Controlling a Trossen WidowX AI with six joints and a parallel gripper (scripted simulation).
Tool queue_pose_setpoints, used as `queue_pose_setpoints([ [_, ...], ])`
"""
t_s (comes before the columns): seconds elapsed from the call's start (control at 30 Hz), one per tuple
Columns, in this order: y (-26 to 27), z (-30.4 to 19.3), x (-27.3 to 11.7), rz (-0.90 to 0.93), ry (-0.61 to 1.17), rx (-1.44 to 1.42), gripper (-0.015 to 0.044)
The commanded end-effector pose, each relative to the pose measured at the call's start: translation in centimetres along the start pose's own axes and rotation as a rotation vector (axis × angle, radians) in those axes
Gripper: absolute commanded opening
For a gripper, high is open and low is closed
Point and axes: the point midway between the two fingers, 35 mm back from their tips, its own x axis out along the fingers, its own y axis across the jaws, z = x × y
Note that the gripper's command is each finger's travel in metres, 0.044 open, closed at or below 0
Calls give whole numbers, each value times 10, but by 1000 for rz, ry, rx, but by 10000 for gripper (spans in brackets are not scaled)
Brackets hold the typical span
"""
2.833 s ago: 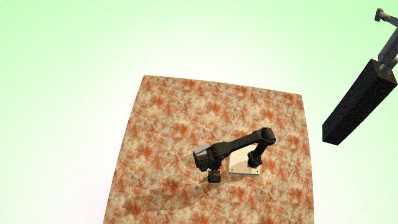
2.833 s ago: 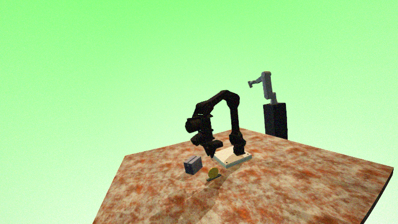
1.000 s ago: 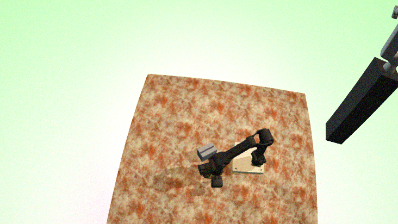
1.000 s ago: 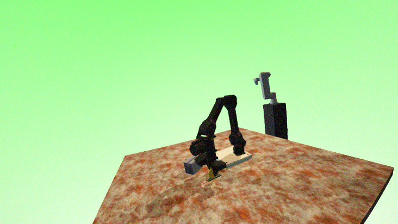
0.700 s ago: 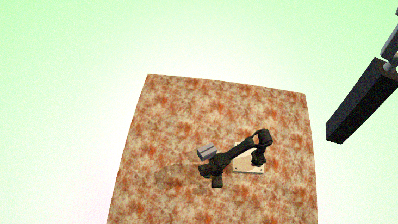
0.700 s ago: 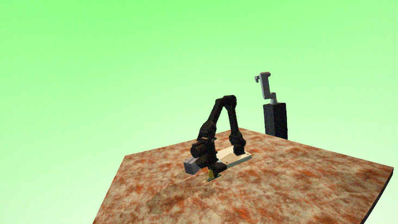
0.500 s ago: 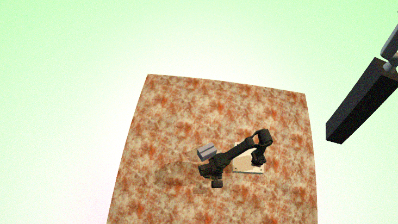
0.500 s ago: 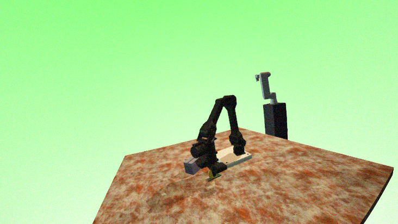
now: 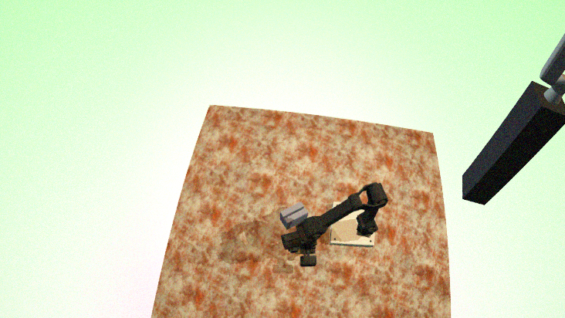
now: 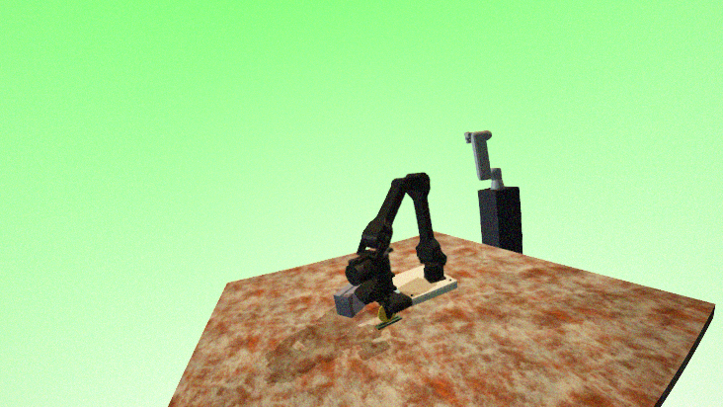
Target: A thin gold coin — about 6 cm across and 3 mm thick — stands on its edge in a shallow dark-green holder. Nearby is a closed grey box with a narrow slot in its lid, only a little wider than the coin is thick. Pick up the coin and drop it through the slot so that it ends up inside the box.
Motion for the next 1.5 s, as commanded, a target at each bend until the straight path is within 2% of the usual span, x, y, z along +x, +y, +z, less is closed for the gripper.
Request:
queue_pose_setpoints([
  [0.0, 1, 4, -11, 2, -12, 4, 0],
  [1.1, 0, 0, -88, 2, -12, -1, 0],
  [1.47, -7, 2, -89, -1, -13, -316, 0],
])
